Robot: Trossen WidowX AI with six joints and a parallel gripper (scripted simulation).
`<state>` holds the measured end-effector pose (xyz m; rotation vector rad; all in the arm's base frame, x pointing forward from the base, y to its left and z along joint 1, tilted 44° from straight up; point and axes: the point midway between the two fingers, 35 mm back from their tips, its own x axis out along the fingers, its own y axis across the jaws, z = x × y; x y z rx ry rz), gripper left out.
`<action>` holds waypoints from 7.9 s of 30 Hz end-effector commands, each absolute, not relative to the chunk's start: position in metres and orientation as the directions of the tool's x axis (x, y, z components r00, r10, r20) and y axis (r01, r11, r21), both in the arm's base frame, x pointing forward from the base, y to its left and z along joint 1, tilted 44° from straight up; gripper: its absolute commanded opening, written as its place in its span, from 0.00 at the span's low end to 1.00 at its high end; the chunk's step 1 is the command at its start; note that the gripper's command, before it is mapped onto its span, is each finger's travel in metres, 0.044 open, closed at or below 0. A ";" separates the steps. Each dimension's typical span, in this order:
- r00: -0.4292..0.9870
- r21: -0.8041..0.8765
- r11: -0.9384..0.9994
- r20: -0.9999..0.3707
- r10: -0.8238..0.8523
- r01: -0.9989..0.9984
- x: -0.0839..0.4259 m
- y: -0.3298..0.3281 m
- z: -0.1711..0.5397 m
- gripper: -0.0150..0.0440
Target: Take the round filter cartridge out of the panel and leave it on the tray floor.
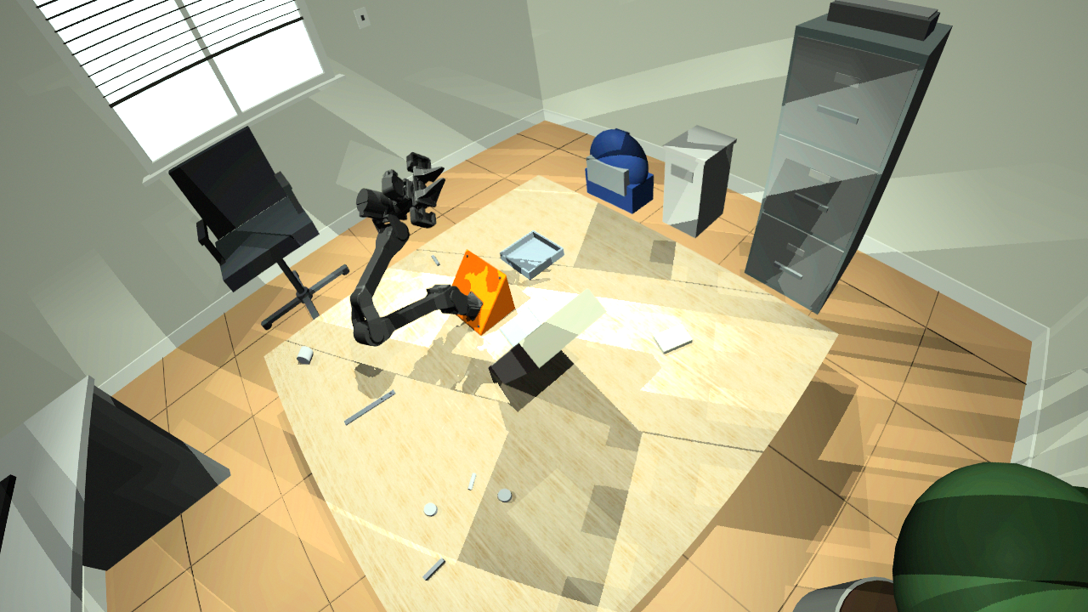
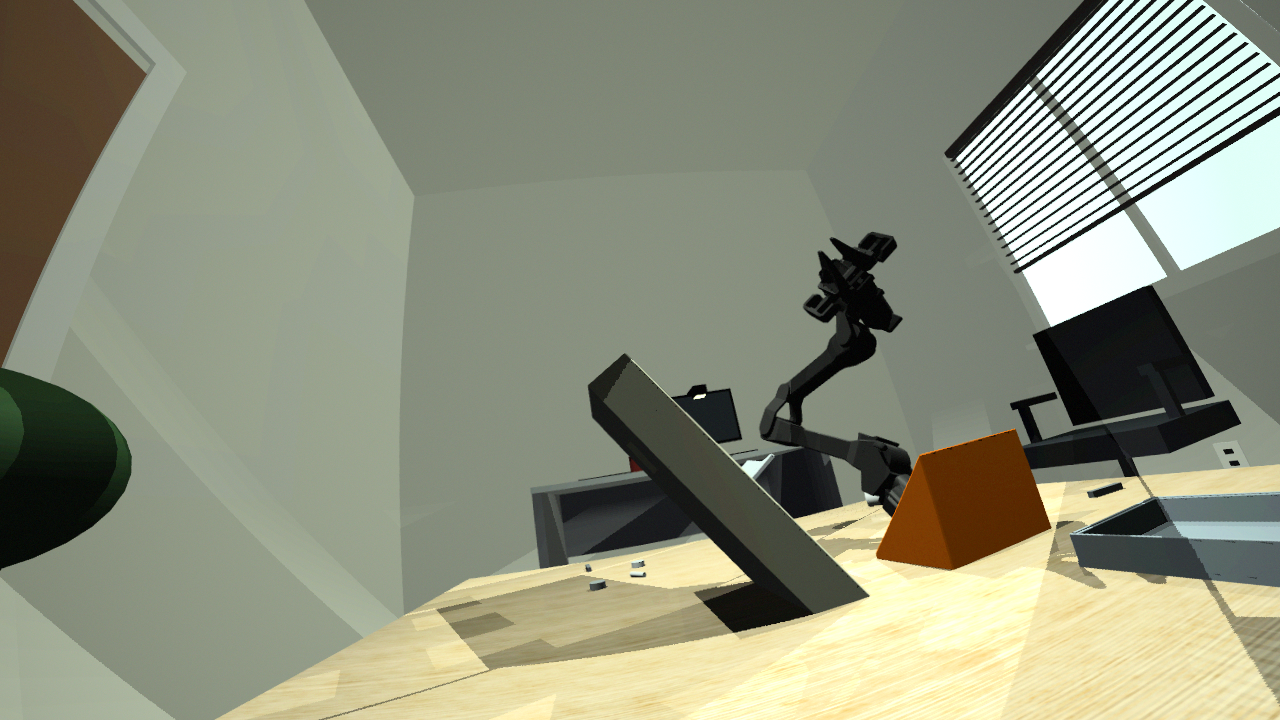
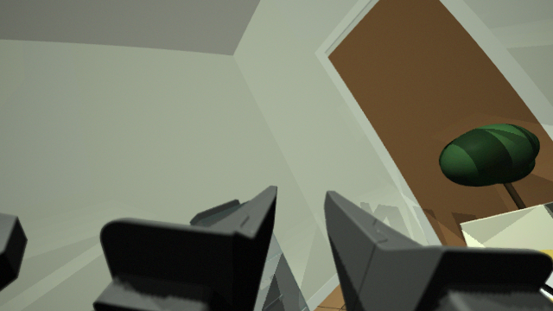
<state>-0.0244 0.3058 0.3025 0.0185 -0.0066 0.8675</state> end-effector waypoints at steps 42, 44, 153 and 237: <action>0.861 -0.920 0.144 -0.391 -0.326 -0.363 0.252 0.192 0.188 0.44; 0.860 -0.920 0.145 -0.392 -0.326 -0.364 0.254 0.191 0.187 0.44; 0.864 -0.923 0.144 -0.385 -0.325 -0.357 0.301 0.173 0.168 0.44; 0.864 -0.559 -0.663 -0.384 -0.325 -0.498 0.315 0.168 0.162 0.25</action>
